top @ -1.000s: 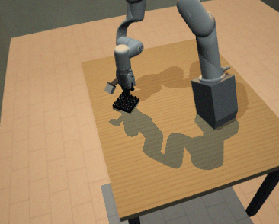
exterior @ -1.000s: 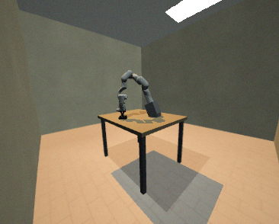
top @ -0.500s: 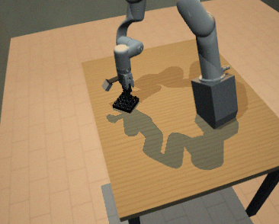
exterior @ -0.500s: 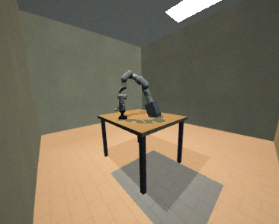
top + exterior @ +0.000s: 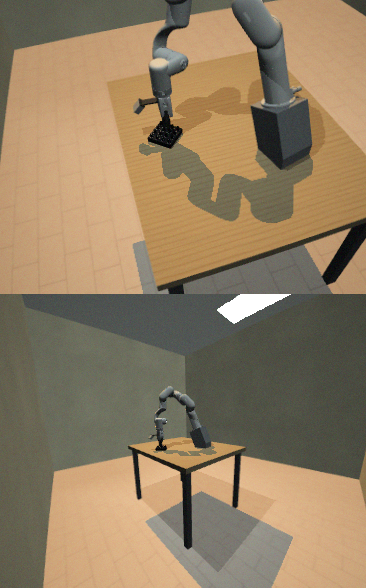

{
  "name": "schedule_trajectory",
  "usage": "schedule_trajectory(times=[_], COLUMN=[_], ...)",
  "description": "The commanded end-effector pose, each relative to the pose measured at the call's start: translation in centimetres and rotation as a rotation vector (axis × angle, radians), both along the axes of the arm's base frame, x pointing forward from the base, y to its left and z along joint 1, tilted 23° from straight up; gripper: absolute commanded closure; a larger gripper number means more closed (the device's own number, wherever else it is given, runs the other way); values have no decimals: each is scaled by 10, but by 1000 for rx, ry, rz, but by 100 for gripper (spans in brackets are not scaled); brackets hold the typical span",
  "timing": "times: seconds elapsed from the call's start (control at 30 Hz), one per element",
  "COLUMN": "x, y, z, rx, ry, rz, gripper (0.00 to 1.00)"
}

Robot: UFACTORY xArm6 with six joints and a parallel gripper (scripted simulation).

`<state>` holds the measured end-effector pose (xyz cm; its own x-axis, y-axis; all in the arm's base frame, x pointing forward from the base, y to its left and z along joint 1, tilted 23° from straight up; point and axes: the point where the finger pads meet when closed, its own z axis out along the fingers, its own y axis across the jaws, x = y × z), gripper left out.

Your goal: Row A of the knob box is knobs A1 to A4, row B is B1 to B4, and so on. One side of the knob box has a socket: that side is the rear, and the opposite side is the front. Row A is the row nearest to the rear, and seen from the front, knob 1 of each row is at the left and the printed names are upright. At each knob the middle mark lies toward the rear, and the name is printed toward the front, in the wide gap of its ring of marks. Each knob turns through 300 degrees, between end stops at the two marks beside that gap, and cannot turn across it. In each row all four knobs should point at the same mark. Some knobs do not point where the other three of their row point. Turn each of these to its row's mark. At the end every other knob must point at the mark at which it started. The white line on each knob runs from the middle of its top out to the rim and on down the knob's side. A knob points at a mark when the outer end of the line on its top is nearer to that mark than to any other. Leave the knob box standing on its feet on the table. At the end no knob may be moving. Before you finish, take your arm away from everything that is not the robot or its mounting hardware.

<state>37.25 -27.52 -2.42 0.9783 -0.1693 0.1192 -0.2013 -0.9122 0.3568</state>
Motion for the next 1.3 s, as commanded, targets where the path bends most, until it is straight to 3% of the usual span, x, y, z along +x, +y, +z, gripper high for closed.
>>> schedule_trajectory(times=[0.0,0.5,1.27], x=[1,1,1], y=[0,0,0], z=[1,1,1], rx=[-12,7,21], ry=[-39,-172,-264], rz=[-66,-388,-614], gripper=[92,92,92])
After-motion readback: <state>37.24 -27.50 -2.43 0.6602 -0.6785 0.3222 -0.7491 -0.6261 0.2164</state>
